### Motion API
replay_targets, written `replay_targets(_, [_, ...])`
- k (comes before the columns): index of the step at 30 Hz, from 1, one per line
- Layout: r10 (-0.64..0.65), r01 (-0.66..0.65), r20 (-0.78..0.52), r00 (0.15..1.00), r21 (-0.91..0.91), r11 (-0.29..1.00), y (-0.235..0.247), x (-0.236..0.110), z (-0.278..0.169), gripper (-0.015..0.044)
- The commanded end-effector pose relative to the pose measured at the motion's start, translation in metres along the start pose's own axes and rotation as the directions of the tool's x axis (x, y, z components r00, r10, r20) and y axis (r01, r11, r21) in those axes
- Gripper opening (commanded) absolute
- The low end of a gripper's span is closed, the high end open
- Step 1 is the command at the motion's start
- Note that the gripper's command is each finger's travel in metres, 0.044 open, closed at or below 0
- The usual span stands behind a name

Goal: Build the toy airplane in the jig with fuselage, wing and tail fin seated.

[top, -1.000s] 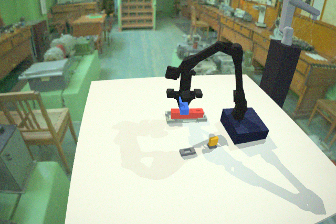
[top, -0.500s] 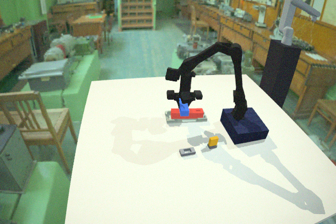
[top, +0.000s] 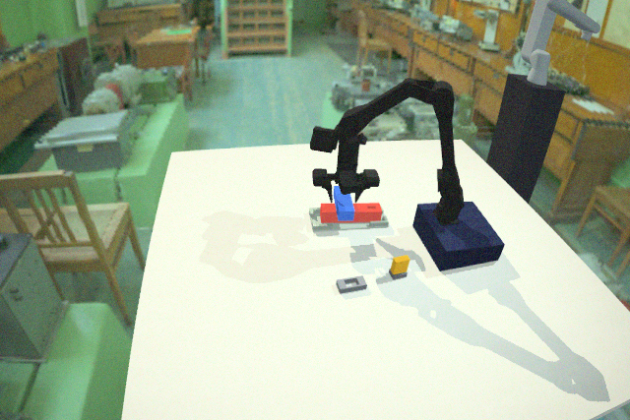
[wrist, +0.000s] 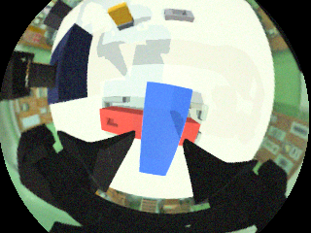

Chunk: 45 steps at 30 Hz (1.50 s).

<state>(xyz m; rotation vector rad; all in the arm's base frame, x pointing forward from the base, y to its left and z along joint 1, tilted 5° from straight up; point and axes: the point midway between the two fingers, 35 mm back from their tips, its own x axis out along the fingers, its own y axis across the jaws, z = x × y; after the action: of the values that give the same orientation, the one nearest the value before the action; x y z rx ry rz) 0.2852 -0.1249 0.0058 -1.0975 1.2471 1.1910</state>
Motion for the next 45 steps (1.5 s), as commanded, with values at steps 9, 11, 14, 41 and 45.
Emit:
replay_targets(9, [-0.001,0.001,0.000,1.000,-0.001,1.000,-0.002,-0.011,-0.001,0.0440])
replay_targets(11, [-0.001,0.001,-0.001,1.000,-0.002,1.000,-0.004,-0.042,-0.001,0.0440])
replay_targets(14, [0.000,0.000,-0.002,1.000,-0.004,1.000,-0.001,-0.083,0.000,0.0440])
replay_targets(41, [0.000,0.002,-0.002,1.000,0.978,0.207,-0.005,-0.088,-0.001,0.0440])
replay_targets(45, [0.000,0.002,-0.002,1.000,0.978,0.207,-0.005,-0.088,-0.001,0.0440])
